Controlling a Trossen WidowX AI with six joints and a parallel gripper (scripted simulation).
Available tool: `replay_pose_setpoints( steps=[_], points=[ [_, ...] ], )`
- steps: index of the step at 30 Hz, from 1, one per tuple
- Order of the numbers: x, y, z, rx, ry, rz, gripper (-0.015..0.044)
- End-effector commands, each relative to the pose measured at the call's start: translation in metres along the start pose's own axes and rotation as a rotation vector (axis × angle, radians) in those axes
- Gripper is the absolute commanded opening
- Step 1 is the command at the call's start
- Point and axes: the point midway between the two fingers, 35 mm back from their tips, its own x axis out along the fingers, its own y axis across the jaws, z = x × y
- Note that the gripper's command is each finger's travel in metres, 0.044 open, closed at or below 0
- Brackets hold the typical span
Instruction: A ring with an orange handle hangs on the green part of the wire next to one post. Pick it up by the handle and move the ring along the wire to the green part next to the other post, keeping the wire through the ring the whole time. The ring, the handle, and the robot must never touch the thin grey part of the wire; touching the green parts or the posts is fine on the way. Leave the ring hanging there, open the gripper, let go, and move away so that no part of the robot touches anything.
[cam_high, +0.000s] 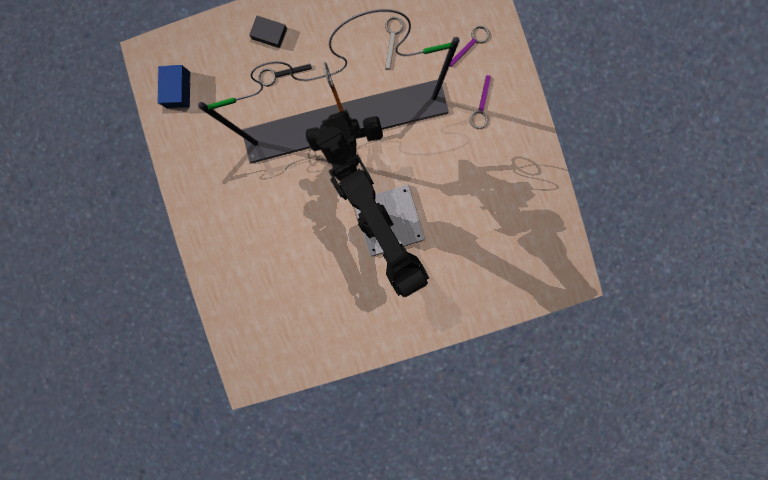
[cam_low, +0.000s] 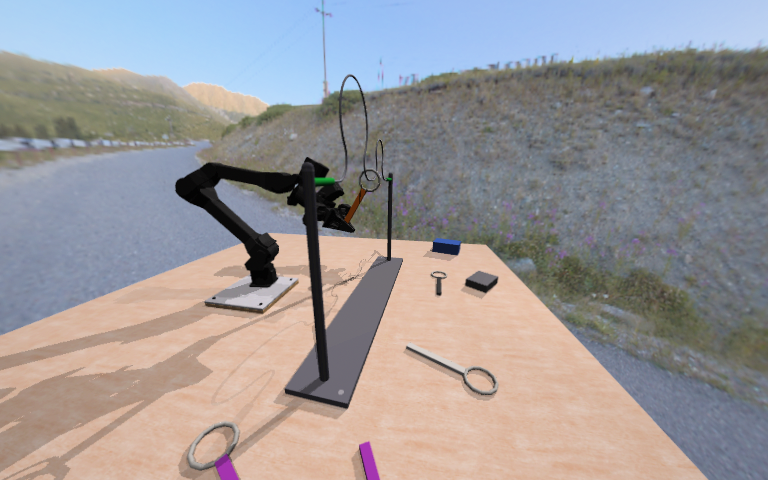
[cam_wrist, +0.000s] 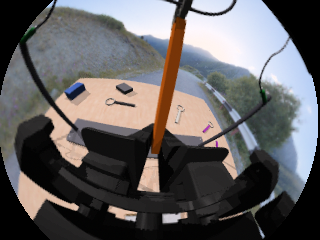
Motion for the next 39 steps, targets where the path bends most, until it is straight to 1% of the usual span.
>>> replay_pose_setpoints(
  steps=[1,24,39],
  points=[
    [-0.001,0.007,0.001,0.031,0.005,0.012,-0.0150],
    [-0.006,0.041,0.003,0.113,0.013,0.059,-0.0150],
    [-0.014,0.076,0.010,0.278,0.032,0.154,-0.0150]
  ],
)
